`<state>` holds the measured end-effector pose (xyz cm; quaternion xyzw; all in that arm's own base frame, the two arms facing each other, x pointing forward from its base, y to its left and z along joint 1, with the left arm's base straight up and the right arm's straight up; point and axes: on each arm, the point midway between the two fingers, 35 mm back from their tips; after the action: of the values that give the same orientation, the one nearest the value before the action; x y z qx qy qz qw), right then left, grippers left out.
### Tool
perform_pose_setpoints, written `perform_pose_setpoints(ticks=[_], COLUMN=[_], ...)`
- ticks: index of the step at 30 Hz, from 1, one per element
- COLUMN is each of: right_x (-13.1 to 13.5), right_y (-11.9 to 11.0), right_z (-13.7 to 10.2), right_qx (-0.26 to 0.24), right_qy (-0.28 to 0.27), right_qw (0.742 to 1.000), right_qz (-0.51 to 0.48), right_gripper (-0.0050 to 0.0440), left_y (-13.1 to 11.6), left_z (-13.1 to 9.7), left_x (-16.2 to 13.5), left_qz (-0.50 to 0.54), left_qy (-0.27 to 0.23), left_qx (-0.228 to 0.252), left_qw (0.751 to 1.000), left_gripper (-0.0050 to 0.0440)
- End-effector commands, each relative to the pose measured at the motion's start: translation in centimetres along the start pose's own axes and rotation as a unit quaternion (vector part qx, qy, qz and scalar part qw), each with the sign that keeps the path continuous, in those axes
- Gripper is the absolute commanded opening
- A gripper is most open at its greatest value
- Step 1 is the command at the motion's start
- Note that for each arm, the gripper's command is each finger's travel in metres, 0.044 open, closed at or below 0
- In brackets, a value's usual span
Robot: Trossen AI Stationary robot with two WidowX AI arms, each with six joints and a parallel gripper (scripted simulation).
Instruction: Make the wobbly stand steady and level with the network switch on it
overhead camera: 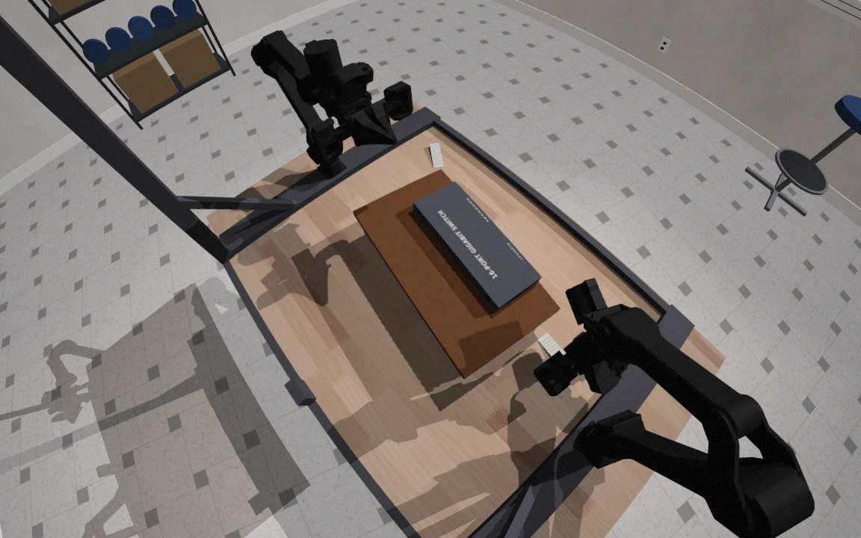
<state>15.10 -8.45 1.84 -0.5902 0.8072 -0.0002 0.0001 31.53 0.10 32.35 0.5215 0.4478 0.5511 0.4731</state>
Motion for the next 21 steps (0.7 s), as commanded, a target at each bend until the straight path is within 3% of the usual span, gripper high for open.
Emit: perform_pose_setpoints(ticks=[1, 12, 21], right_x=[0.2, 0.2, 0.2], right_y=[-0.9, -0.6, -0.8], right_z=[-0.6, -0.4, -1.9], right_qx=[0.016, 0.013, 0.019], right_qy=[0.002, 0.002, 0.003], right_qw=[1.0, 1.0, 1.0], right_qz=[0.003, 0.003, 0.004], right_gripper=[0.0, -0.0002, -0.0012], left_y=[1.6, 1.6, 1.6], left_z=[-0.2, -0.2, -0.2], left_x=[0.1, 0.1, 0.1], left_qz=[-0.001, -0.001, -0.001], left_qy=[0.001, 0.001, 0.001], left_qx=[-0.019, -0.019, -0.019], left_qw=[1.0, 1.0, 1.0], left_gripper=[-0.005, -0.005, -0.005])
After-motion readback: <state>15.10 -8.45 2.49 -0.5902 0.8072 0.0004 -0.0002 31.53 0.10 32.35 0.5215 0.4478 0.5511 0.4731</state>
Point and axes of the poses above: on each arm, the point midway between the two fingers, 35 mm back from their tips, its own z axis out along the fingers, its own x axis across the jaws, y = z × x, and after that the axes turned 9 degrees about z, right-handed
